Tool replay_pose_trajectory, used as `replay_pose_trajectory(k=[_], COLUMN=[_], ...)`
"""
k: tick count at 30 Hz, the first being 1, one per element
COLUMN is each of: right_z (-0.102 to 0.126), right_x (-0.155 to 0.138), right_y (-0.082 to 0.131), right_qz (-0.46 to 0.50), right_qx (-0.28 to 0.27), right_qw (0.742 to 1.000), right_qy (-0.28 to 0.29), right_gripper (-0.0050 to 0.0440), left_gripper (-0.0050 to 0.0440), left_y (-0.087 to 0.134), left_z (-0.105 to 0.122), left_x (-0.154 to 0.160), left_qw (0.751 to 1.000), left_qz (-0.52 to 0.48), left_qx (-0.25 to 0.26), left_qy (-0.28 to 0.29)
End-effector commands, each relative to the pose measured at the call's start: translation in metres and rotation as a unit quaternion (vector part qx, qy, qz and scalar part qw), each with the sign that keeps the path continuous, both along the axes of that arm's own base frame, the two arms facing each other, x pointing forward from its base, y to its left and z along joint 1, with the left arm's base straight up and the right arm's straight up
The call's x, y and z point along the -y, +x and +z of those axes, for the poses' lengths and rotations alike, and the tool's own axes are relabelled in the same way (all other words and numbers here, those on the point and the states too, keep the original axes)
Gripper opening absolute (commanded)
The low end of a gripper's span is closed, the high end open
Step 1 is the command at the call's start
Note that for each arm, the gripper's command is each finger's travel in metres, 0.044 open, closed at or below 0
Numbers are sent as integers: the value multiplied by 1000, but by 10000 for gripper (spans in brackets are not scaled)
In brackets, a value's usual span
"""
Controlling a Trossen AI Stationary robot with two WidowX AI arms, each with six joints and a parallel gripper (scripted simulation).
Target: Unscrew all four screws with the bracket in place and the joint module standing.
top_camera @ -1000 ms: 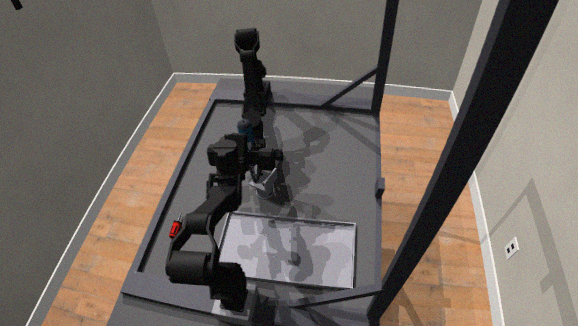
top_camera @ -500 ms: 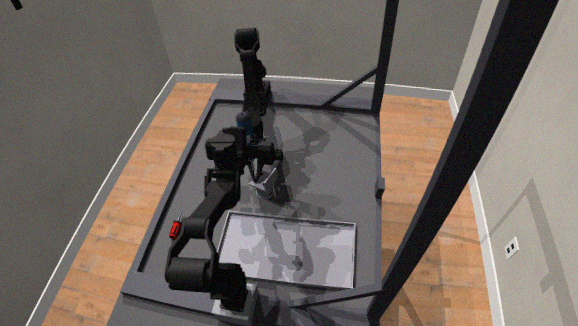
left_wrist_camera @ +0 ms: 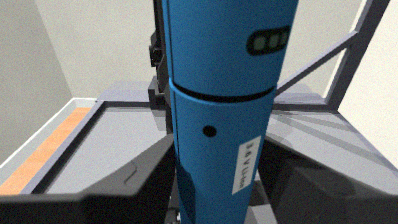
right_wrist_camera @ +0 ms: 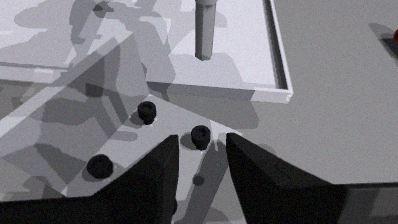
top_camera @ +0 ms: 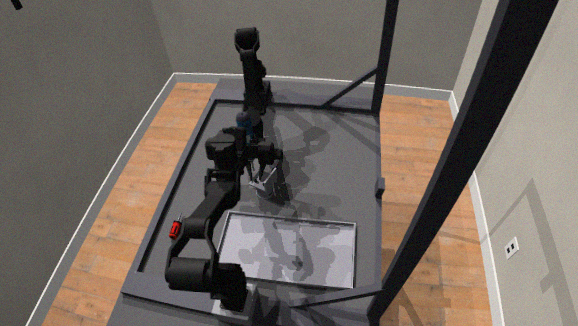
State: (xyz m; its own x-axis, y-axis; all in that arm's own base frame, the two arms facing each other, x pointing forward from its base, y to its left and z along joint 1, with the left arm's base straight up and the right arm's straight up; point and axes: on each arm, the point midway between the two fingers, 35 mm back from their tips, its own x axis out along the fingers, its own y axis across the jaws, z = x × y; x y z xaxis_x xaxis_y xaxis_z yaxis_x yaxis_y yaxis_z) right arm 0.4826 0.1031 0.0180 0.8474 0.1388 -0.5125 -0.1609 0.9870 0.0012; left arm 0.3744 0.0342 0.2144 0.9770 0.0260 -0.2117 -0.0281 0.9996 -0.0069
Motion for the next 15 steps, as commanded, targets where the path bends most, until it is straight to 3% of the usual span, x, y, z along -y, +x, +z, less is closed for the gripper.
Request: replay_pose_trajectory(k=[1,10,14,15], right_z=[25,34,44,44], right_x=[-1,2,5,5], right_y=[-3,-20,-40,-40], right_qz=[0,0,-1,0], right_qx=[23,22,21,21], right_qw=[1000,1000,1000,1000], right_qy=[4,4,4,4], right_gripper=[135,135,135,159], left_gripper=[161,161,161,161], left_y=[3,3,3,3], left_z=[22,22,22,22], left_x=[1,1,1,1], left_qw=[1000,1000,1000,1000], left_qz=[-3,-3,-3,-3], left_qx=[30,30,30,30], left_qy=[4,4,4,4])
